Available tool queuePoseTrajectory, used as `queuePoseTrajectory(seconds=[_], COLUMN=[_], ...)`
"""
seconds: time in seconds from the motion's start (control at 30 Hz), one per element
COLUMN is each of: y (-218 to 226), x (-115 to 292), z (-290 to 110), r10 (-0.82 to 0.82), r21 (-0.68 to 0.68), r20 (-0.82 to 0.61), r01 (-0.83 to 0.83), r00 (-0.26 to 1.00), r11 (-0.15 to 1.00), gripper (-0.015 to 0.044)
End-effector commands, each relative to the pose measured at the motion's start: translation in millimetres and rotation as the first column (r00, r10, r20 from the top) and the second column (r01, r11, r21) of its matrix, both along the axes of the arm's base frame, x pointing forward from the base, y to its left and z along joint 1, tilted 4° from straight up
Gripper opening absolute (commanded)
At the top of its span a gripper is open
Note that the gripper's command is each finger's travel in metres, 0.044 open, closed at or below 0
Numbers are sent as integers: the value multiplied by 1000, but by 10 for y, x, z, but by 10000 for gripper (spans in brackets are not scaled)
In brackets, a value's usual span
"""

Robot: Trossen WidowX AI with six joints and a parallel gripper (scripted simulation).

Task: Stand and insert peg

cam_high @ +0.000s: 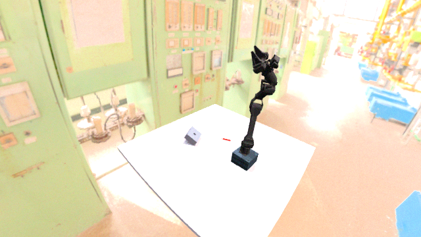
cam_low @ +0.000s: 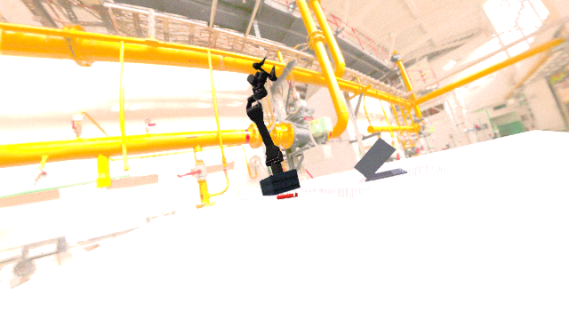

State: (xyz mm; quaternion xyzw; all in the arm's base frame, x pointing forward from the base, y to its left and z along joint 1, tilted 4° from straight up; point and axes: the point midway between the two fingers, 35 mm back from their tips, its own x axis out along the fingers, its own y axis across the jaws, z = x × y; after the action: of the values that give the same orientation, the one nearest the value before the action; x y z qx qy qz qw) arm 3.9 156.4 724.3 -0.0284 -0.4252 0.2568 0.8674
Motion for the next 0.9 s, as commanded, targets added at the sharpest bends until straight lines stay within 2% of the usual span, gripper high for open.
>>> queuePoseTrajectory(seconds=[0.0, 0.03, 0.57, 0.87], y=[3, 14, 549, 965], x=[2, 7, 34, 155], z=[-3, -10, -203, -367], r10=[-3, -10, -164, -250], r21=[-1, -5, -108, -202], r20=[1, 4, 143, 269], r01=[3, 10, 180, 309], r00=[1000, 1000, 976, 930], r11=[1000, 1000, 978, 929], gripper=[426, 440, 440, 440])
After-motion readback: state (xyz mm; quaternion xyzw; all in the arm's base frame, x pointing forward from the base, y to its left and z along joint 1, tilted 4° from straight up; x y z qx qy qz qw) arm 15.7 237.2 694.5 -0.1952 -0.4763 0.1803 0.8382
